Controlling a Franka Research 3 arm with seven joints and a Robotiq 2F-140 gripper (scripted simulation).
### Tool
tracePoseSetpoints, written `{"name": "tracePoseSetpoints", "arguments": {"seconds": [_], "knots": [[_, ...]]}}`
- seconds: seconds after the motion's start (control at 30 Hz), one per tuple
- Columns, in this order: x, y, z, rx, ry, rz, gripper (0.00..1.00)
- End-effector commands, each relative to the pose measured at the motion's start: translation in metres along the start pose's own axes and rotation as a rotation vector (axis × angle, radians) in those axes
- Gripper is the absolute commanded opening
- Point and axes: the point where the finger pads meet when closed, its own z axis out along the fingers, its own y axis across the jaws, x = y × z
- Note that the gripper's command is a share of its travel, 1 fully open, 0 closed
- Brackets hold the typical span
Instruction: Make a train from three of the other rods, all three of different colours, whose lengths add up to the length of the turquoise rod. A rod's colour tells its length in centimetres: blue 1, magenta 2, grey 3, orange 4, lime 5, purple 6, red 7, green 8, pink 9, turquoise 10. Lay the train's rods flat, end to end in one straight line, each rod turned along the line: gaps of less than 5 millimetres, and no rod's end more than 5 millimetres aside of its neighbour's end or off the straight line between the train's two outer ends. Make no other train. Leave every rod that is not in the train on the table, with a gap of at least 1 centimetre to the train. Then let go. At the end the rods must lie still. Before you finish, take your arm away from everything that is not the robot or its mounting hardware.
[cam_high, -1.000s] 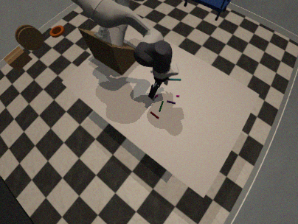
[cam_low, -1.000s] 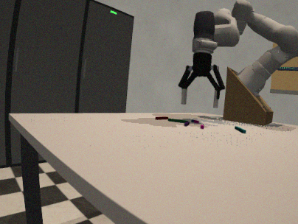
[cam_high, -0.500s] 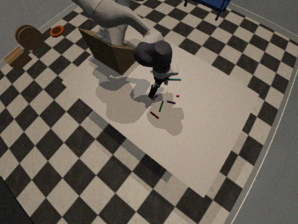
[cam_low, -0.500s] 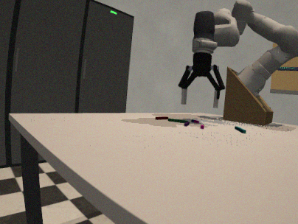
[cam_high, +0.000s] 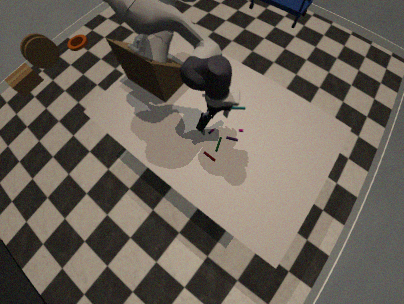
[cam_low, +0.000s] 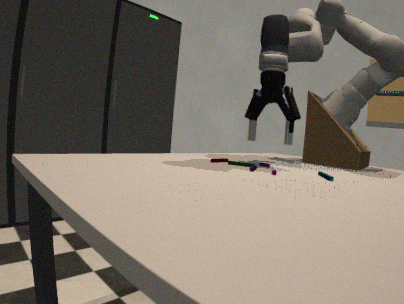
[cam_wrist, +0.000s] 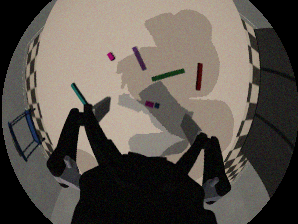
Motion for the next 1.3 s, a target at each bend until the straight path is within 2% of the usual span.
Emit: {"name": "tracePoseSetpoints", "arguments": {"seconds": [0.0, 0.53, 1.27], "knots": [[-0.0005, -0.0021, 0.0001, -0.003, 0.005, 0.167, 1.00], [-0.0032, -0.0002, -0.0020, -0.004, 0.003, 0.405, 1.00], [-0.0061, 0.0018, -0.0065, -0.005, 0.003, 0.812, 1.00]]}}
